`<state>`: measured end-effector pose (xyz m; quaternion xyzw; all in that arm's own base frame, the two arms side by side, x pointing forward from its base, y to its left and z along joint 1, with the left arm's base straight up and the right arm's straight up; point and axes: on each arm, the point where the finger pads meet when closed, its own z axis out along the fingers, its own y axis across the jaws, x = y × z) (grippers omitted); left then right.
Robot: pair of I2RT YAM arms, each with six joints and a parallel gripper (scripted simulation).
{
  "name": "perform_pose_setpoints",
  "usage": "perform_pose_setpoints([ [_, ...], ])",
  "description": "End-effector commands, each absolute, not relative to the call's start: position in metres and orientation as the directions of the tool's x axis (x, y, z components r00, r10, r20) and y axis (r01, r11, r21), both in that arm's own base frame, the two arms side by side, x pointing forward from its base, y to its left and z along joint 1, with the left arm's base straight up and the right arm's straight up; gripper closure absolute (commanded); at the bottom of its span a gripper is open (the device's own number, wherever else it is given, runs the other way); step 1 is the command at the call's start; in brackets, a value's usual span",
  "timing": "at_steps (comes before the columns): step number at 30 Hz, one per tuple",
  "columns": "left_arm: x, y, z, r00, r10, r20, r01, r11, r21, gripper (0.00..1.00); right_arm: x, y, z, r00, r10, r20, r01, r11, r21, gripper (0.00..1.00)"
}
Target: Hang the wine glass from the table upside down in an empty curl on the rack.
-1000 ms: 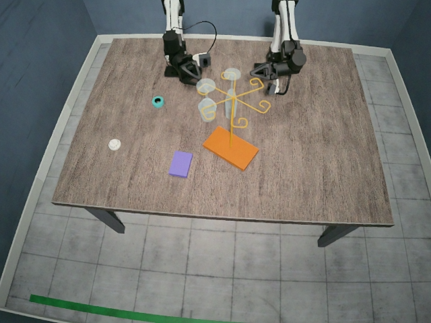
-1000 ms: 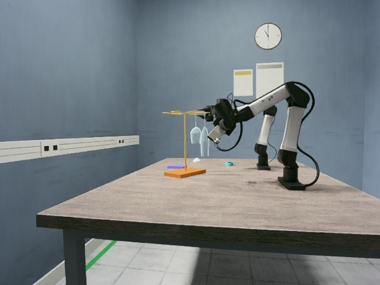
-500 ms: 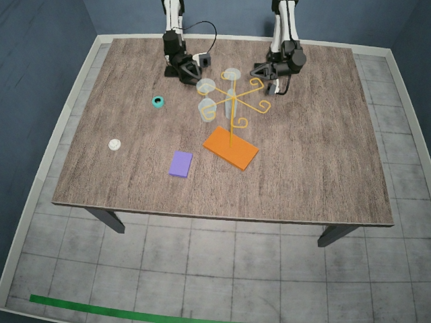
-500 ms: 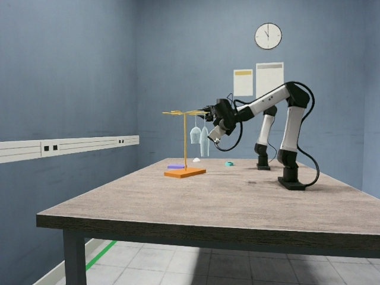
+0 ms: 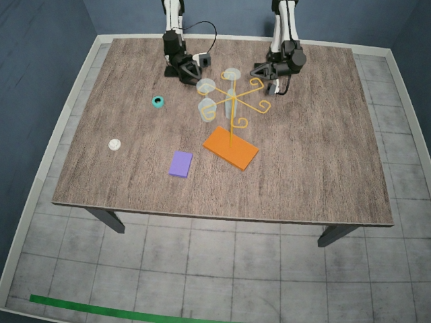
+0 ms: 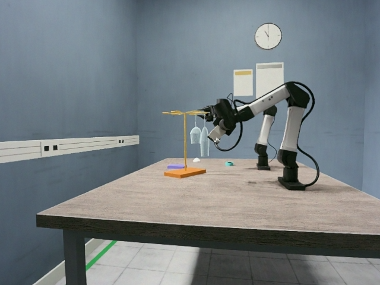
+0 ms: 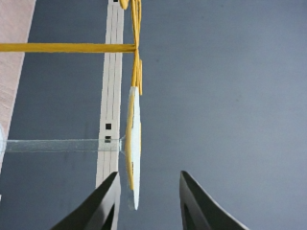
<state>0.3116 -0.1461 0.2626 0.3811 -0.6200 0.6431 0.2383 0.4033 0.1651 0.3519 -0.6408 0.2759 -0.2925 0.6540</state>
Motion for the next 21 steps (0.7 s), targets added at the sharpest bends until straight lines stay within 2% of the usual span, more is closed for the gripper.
perform_pose_setpoints([
  [1, 0.312, -0.146, 0.26, -0.596, -0.17, 0.785, -0.779, -0.117, -0.617, 0.82, 0.402, 0.163, 0.358, 0.672, -0.74, 0.016, 0.04, 0.014, -0.999, 0.66],
  [17, 0.312, -0.146, 0.26, -0.596, -0.17, 0.785, -0.779, -0.117, -0.617, 0.82, 0.4, 0.16, 0.336, 0.675, -0.738, -0.007, -0.004, 0.005, -1.0, 0.66],
  [21, 0.312, -0.146, 0.26, -0.596, -0.17, 0.785, -0.779, -0.117, -0.617, 0.82, 0.377, 0.148, 0.347, 0.69, -0.723, -0.005, 0.009, 0.016, -1.0, 0.66],
])
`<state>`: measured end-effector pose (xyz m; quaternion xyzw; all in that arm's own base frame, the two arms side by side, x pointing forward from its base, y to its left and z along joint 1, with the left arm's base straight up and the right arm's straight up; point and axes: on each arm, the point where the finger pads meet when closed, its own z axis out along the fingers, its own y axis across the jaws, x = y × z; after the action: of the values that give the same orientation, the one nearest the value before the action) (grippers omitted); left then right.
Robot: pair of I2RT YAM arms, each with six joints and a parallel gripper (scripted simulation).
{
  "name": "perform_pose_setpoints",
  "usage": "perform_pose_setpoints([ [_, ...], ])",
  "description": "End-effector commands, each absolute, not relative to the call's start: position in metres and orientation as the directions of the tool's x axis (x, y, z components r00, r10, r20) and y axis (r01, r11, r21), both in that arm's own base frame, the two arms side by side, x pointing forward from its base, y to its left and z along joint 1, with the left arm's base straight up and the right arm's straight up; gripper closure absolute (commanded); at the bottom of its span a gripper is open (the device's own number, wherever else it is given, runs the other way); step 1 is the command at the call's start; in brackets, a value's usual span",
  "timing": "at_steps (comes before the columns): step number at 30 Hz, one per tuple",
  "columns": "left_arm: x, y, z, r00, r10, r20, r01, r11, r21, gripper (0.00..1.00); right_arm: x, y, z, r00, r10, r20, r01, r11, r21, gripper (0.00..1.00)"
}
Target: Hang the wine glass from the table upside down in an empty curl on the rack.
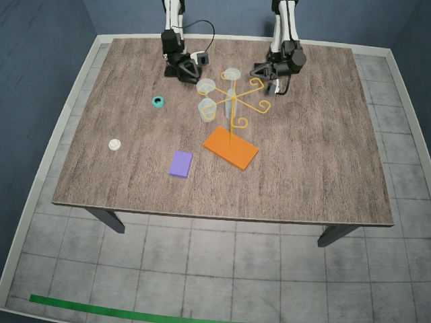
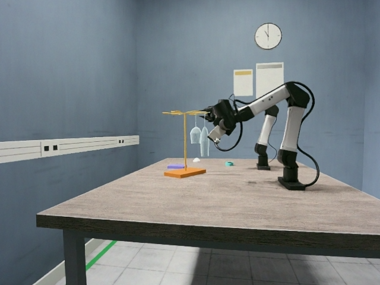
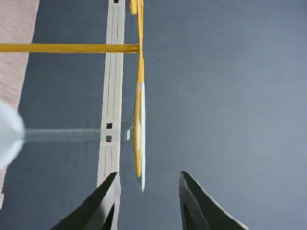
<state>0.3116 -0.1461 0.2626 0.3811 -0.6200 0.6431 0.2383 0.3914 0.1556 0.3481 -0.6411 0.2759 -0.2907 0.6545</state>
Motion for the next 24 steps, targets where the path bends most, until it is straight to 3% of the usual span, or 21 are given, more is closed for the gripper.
perform_pose_setpoints([
  [1, 0.312, -0.146, 0.26, -0.596, -0.17, 0.785, -0.779, -0.117, -0.617, 0.82, 0.374, 0.145, 0.347, 0.691, -0.723, -0.007, 0.007, 0.016, -1.0, 0.66],
  [10, 0.312, -0.146, 0.26, -0.596, -0.17, 0.785, -0.779, -0.117, -0.617, 0.82, 0.348, 0.121, 0.344, 0.692, -0.722, -0.003, 0.011, 0.015, -1.0, 0.66],
  [24, 0.312, -0.146, 0.26, -0.596, -0.17, 0.785, -0.779, -0.117, -0.617, 0.82, 0.357, 0.126, 0.354, 0.681, -0.732, 0.026, 0.04, 0.002, -0.999, 0.66],
])
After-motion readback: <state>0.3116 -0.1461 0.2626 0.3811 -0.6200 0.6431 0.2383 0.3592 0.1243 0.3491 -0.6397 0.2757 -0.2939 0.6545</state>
